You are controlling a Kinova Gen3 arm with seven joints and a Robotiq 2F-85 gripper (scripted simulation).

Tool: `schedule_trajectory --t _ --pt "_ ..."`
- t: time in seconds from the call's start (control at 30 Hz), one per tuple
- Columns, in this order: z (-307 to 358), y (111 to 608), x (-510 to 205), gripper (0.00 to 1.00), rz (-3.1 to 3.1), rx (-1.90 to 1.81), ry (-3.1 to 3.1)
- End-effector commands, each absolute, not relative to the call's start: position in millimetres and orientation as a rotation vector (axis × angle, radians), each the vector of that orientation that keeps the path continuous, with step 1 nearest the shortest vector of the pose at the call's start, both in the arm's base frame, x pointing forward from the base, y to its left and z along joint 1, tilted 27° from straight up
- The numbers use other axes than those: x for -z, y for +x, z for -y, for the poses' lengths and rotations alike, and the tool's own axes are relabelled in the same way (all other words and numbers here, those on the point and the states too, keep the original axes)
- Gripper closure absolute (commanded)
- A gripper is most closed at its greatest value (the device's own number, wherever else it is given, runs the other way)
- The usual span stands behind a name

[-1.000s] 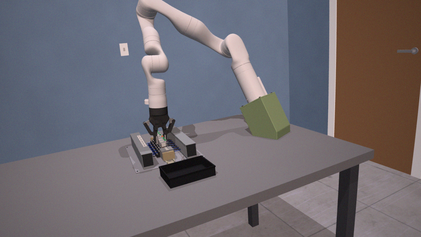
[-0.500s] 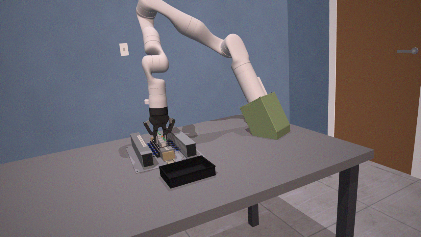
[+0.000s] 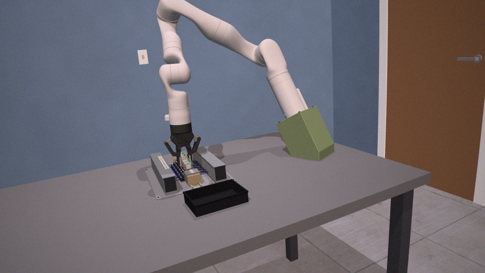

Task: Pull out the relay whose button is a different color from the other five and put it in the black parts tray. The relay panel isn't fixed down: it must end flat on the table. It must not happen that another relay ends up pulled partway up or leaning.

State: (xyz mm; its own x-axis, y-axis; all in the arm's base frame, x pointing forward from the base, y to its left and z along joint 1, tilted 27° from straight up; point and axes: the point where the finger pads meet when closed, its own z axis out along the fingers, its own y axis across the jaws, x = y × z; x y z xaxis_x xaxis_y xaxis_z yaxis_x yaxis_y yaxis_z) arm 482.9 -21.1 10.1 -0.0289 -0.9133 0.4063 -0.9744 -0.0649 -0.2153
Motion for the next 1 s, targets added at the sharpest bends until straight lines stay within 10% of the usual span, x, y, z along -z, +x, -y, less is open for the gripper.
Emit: schedule_trajectory --t 0.0,0.97 --pt "20.7 484.0 -9.6 1.00 2.046 -0.674 2.089" --pt "20.6 485.8 -10.2 1.00 2.039 -0.610 2.059"
